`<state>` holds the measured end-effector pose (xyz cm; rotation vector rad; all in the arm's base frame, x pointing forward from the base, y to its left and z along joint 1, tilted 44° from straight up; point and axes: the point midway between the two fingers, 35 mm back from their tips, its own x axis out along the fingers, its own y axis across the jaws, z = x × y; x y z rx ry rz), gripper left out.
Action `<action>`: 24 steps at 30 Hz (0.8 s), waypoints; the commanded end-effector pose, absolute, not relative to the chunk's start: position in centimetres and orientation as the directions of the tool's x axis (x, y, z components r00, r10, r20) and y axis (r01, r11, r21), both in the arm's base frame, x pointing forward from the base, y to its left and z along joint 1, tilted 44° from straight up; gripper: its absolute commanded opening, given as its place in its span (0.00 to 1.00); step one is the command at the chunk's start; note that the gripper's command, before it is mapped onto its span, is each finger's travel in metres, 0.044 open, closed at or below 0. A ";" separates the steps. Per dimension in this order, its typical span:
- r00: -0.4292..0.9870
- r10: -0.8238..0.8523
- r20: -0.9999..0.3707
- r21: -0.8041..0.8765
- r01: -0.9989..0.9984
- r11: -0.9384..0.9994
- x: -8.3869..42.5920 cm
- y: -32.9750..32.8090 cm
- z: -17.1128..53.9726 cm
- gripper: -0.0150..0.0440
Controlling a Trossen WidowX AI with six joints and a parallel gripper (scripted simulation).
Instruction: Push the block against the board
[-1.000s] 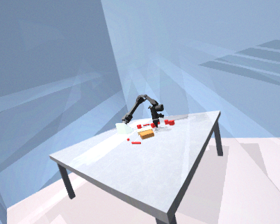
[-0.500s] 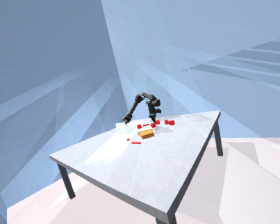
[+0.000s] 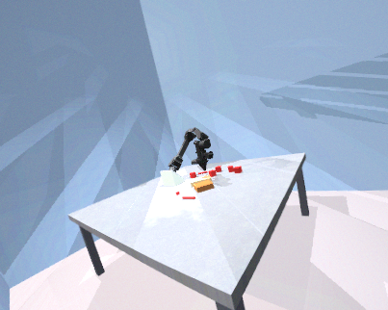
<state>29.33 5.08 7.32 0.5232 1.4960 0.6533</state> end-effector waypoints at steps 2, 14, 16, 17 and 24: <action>-0.029 0.678 -0.735 0.674 0.086 0.734 27.6 4.1 6.8 0.25; -0.033 0.681 -0.731 0.585 0.482 0.652 22.8 2.6 5.0 0.25; -0.034 0.683 -0.730 0.561 0.542 0.626 22.0 2.5 4.7 0.25; -0.034 0.683 -0.729 0.547 0.571 0.612 21.6 2.5 4.6 0.25; -0.035 0.687 -0.725 0.479 0.691 0.541 19.7 2.3 4.0 0.25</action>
